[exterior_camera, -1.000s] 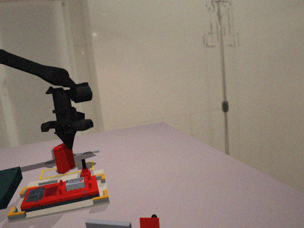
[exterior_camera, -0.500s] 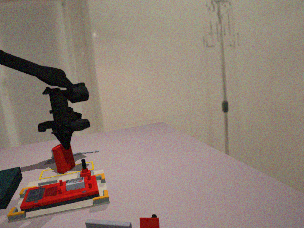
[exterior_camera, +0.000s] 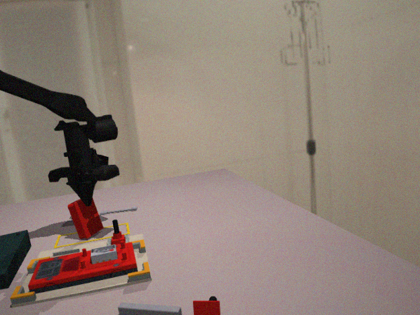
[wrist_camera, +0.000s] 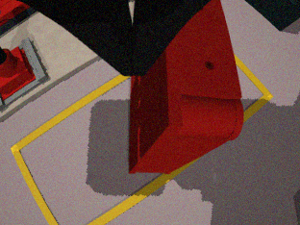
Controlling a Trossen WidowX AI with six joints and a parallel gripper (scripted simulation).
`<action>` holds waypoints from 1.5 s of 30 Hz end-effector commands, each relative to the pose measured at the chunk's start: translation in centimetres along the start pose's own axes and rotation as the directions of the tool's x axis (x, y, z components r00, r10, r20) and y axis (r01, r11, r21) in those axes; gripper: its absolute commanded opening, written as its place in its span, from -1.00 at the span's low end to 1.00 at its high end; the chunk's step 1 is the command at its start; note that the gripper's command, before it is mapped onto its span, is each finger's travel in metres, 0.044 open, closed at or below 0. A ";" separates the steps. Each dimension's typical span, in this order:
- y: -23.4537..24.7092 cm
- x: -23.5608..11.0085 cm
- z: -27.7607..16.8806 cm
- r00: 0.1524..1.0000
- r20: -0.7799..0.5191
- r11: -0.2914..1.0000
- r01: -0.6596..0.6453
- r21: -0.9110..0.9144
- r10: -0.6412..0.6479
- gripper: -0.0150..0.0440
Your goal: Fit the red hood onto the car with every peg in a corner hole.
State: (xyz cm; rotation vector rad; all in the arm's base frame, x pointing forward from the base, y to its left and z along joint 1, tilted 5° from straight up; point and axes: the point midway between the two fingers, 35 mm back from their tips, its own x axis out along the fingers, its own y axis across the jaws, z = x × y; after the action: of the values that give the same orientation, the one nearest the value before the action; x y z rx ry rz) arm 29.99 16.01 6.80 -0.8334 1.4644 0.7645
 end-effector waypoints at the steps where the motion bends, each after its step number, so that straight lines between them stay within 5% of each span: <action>1: 0.5 0.1 0.0 1.000 0.003 1.000 -0.006 0.004 0.006 -0.49; 20: 2.3 0.0 -0.1 1.000 0.003 1.000 -0.007 0.004 0.007 -0.49; 34: 1.8 -7.9 0.0 1.000 0.003 1.000 -0.007 0.004 0.007 -0.49; 45: 1.7 -7.5 0.1 1.000 0.007 1.000 0.001 0.000 -0.001 -0.49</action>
State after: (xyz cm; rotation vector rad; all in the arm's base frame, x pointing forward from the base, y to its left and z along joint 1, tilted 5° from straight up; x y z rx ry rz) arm 28.70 17.36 14.31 -0.8307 1.4583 0.7654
